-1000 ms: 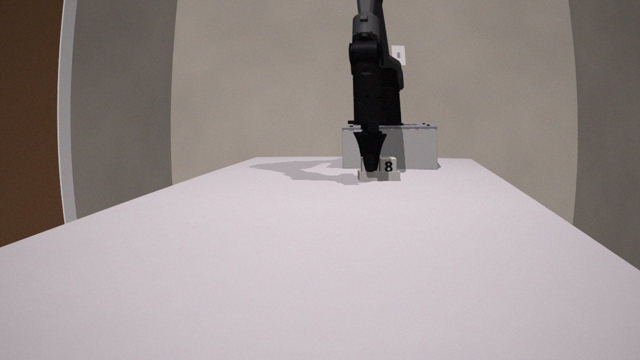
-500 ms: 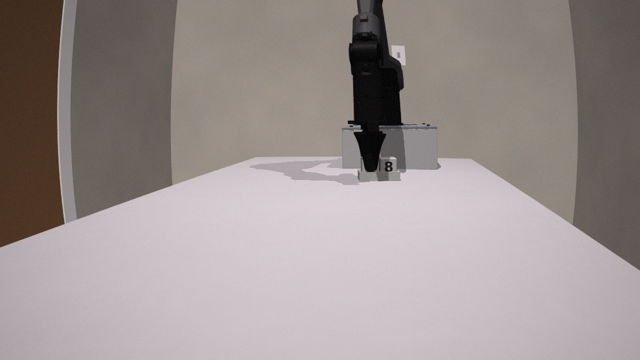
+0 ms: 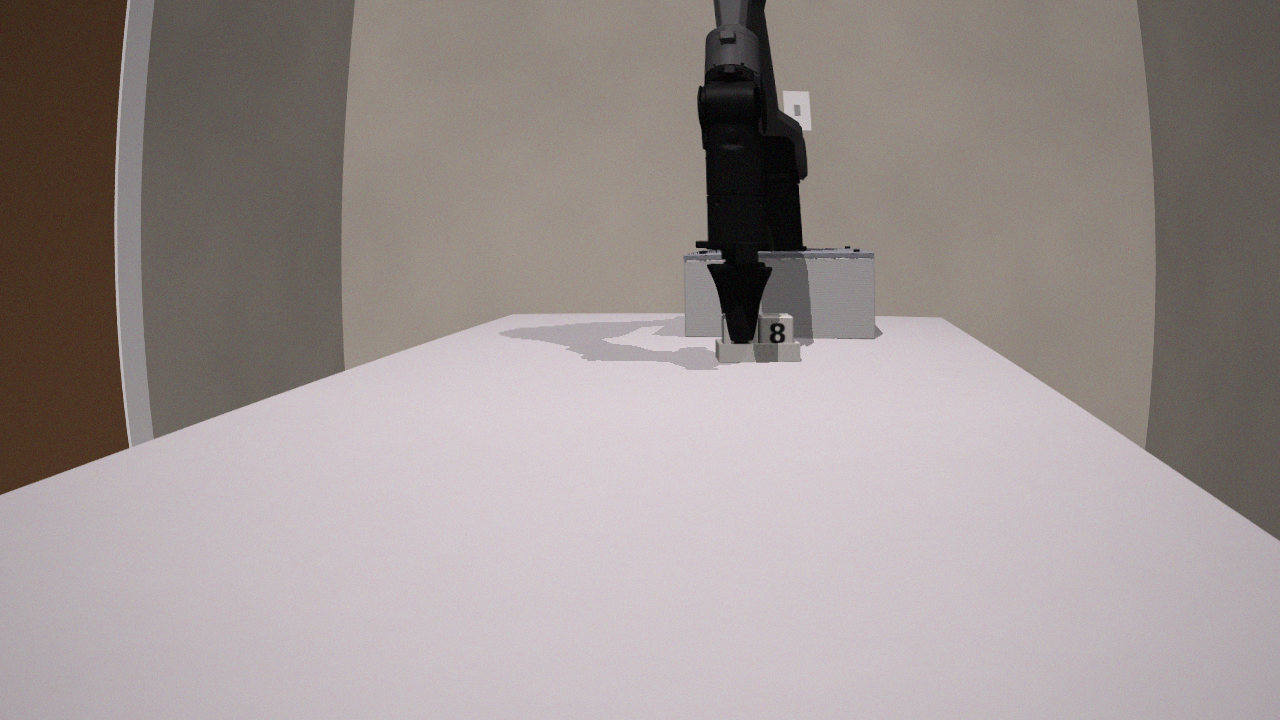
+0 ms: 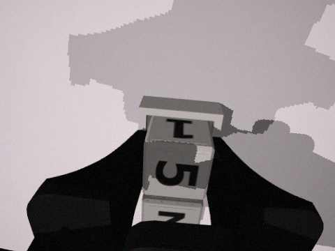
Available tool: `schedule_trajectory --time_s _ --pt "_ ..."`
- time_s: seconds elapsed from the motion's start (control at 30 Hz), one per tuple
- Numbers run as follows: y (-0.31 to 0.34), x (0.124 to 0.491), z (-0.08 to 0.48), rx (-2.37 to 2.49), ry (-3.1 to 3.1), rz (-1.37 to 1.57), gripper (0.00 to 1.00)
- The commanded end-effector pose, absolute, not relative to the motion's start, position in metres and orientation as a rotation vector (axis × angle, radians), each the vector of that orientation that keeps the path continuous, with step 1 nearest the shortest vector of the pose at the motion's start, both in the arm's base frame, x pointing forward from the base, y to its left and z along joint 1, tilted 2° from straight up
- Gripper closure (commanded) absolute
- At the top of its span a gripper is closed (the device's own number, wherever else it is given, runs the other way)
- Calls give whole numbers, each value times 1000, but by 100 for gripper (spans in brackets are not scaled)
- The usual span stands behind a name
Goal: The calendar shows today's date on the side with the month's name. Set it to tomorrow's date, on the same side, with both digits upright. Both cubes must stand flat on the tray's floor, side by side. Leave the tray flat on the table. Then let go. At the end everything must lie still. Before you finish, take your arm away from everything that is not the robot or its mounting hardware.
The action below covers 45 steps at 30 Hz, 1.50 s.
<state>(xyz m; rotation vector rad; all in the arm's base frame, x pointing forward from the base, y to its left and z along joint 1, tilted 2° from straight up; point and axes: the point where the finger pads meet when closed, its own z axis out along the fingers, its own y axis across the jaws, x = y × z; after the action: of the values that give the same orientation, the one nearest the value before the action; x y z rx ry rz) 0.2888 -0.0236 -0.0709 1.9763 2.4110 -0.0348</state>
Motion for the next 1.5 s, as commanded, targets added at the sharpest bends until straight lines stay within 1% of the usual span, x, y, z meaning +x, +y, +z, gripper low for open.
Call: schedule_trajectory --time_s 0.0,0.43,0.6,0.67,0.9,1.03,1.47 --pt "-24 288 -71 1977 2411 -37 62" --pt "-24 289 -66 1976 2409 -34 62" --pt "-23 290 -41 1974 2408 -31 62" --pt "-23 290 -41 1974 2408 -31 62" --pt "-21 289 10 1974 2408 -30 62" --pt "-21 289 27 1974 2408 -31 62" --pt "-20 288 29 1975 2412 -34 62"
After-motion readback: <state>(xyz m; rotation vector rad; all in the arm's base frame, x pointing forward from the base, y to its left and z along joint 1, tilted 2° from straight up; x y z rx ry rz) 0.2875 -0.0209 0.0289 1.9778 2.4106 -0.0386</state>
